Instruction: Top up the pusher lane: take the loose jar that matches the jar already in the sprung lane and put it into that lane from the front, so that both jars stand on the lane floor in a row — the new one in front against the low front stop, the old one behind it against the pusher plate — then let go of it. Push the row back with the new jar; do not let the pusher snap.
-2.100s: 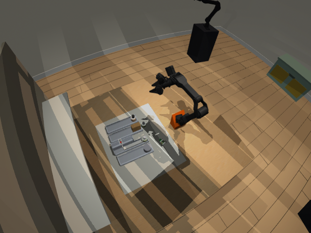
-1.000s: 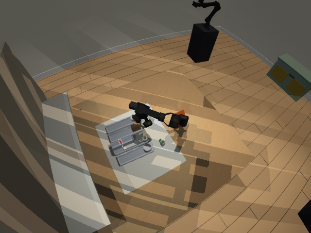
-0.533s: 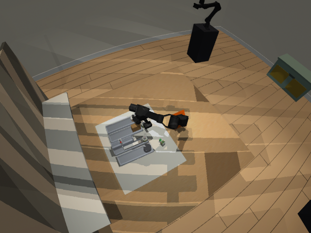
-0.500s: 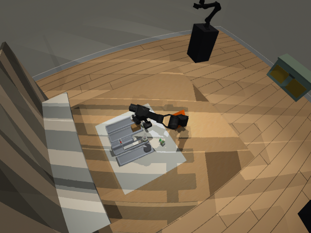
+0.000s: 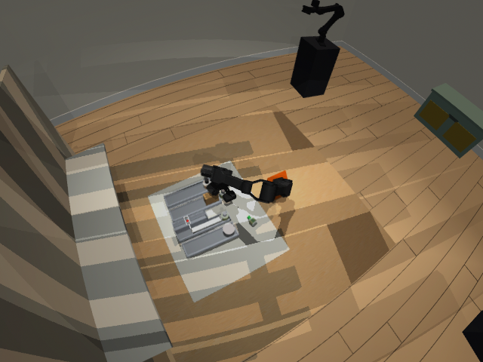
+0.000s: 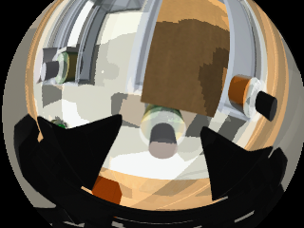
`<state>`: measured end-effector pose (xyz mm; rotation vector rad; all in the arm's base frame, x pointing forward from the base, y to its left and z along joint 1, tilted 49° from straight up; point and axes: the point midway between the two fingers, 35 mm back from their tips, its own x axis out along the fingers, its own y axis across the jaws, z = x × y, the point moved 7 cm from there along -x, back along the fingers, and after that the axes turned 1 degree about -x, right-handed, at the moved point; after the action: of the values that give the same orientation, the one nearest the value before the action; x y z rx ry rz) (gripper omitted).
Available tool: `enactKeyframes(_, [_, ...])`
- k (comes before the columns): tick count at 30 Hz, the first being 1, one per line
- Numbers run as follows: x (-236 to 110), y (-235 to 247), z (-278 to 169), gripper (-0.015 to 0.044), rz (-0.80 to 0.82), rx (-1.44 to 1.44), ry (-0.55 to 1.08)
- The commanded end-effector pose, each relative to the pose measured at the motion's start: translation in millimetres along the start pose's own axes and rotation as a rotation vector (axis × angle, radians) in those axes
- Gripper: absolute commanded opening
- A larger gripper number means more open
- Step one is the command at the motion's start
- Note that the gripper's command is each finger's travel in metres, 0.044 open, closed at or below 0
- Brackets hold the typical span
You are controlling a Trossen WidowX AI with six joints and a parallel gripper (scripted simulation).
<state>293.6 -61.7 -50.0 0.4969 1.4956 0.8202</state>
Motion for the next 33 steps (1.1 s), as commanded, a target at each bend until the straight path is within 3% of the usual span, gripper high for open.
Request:
enactKeyframes(1, [1, 0, 0, 0.0335, 0.003, 0.004, -0.002])
enactKeyframes(7, [1, 0, 0, 0.0177, 0.003, 0.004, -0.002])
enactKeyframes(13, [1, 0, 0, 0.0138, 0.003, 0.004, -0.002])
enactKeyframes(18, [-3, 1, -1, 0.0006, -0.025, -0.031, 0.008])
enactKeyframes(33, [-91, 7, 4, 0.0, -0.009, -0.004, 0.002])
